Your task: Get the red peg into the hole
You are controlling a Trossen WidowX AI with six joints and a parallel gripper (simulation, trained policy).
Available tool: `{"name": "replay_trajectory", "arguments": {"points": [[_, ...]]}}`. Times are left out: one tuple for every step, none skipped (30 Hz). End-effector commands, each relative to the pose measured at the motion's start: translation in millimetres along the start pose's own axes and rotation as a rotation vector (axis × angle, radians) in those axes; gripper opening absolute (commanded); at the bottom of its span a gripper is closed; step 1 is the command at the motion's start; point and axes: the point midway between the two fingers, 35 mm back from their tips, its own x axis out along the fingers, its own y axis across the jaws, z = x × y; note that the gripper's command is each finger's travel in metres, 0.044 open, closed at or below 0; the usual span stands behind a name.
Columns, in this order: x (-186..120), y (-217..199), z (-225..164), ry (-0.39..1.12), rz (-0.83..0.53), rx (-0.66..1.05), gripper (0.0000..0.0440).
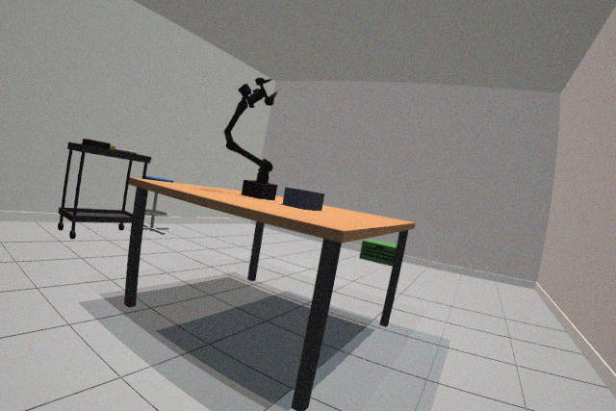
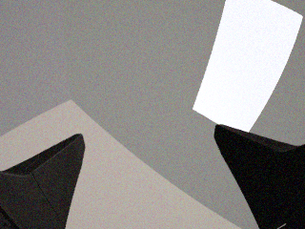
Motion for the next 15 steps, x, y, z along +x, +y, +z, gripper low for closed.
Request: {"name": "replay_trajectory", "arguments": {"points": [[18.1,22.5,-23.0,0.088,0.062,0.102,0.044],[21.9,28.0,-28.1,0.108,0.076,0.126,0.044],[25.5,33.6,-33.2,0.128,0.09,0.15,0.044],[29.0,39.3,-38.3,0.149,0.103,0.173,0.044],[32.4,45.1,-43.3,0.17,0.117,0.197,0.044],[35.6,51.0,-48.3,0.191,0.13,0.22,0.044],[38.7,57.0,-53.3,0.213,0.143,0.243,0.044],[41.6,63.1,-58.2,0.235,0.156,0.266,0.044],[44.4,69.3,-63.1,0.257,0.169,0.289,0.044],[47.1,75.6,-68.0,0.279,0.182,0.312,0.044],[49.6,82.0,-72.8,0.301,0.194,0.334,0.044],[52.0,88.5,-77.5,0.324,0.206,0.356,0.044],[54.2,95.1,-82.2,0.347,0.218,0.379,0.044],[56.3,101.7,-86.9,0.37,0.23,0.401,0.044],[58.3,108.4,-91.5,0.393,0.242,0.423,0.044]]}}
